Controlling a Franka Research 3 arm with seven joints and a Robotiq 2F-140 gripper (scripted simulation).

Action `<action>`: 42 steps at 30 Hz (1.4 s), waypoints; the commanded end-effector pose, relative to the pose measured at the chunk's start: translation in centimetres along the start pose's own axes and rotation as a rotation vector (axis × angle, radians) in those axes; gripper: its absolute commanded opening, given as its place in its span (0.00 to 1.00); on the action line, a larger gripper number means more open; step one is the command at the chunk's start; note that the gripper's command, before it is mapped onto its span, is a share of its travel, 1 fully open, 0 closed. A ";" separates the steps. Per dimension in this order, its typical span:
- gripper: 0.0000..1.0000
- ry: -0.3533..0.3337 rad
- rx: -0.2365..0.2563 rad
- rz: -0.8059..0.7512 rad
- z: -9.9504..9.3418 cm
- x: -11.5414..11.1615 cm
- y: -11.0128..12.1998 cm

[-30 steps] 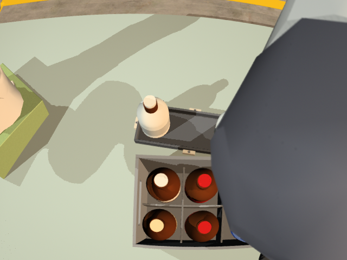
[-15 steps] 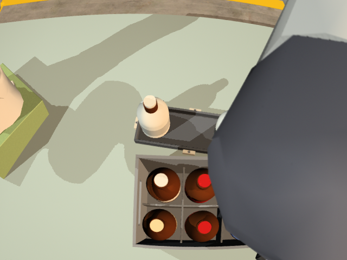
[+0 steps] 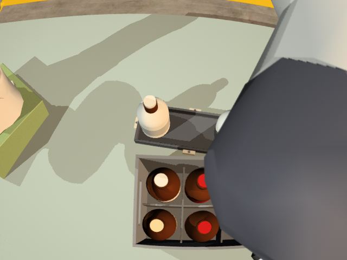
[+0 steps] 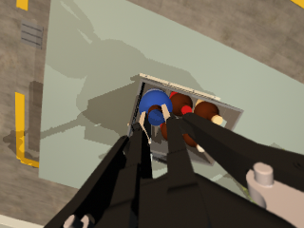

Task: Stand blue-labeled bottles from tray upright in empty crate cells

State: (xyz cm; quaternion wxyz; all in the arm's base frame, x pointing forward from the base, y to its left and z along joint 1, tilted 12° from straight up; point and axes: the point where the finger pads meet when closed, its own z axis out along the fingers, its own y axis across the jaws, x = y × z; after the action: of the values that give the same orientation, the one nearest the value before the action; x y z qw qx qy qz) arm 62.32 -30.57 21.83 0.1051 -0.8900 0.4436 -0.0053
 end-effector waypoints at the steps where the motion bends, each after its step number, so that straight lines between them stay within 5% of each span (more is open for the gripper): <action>1: 0.00 0.020 0.003 -0.004 -0.2 0.5 -0.1; 42: 0.00 0.020 0.003 -0.004 0.7 0.6 -0.1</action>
State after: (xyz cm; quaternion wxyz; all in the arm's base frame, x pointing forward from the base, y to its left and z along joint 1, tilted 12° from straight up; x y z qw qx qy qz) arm 62.60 -30.47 20.72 0.1050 -0.8898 0.4441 -0.0083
